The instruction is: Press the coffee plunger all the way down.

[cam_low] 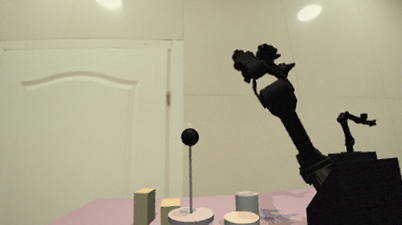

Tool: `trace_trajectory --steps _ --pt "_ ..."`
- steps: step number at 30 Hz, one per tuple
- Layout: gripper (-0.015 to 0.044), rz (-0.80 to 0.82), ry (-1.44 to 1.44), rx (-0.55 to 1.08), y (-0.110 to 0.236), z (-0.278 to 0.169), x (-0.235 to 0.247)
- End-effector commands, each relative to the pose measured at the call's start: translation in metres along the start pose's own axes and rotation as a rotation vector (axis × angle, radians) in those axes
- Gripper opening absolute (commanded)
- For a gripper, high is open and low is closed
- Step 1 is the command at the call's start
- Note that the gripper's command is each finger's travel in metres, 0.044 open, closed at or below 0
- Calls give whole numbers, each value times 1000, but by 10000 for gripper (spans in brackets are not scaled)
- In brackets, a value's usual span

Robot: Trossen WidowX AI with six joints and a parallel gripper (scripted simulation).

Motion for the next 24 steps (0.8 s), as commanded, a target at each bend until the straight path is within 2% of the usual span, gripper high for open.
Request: trace_trajectory --steps 1,14,24 --pt "440 -18 61 81 -13 -18 -3" --pt "440 -37 155 301 -34 -43 -11" --pt "440 -62 172 573 -57 -75 -18"
Point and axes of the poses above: the point midway between the two fingers, 35 mm back from their tips, its own y axis back along the fingers, its own x axis across the jaws, z = x × y, the point moved 10 cm from there along y, back along the fingers, and after that the axes turned 5 degrees about -y, right-handed, at the moved point
